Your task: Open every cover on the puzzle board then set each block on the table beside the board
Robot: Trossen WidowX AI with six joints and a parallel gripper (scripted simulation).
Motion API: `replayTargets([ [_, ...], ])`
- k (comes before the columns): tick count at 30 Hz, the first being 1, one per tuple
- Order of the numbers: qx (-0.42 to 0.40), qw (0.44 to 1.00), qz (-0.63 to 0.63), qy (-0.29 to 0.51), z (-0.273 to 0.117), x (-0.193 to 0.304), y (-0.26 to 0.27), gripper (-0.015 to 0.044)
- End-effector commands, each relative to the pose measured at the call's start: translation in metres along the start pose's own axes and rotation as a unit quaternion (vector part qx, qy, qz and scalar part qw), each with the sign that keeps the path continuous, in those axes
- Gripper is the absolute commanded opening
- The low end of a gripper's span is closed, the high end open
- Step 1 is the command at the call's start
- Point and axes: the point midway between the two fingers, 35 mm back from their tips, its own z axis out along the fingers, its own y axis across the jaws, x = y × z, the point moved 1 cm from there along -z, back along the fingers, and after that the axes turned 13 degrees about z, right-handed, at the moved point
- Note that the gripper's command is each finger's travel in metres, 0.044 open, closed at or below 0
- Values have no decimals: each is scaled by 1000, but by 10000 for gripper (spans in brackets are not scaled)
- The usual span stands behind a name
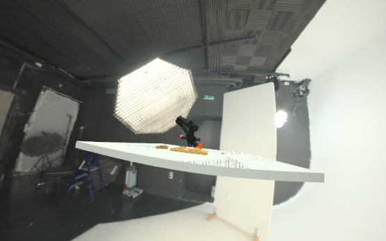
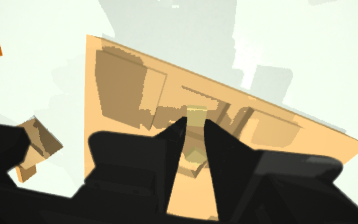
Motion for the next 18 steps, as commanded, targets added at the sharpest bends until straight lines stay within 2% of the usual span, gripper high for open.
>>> replayTargets([
  [1, 4, 1000, 2, 1, -16, 2, -2, 144],
  [9, 4, 1000, 4, 0, -48, 1, -1, 144],
  [18, 4, 1000, 4, 0, -40, 2, -2, 144],
])
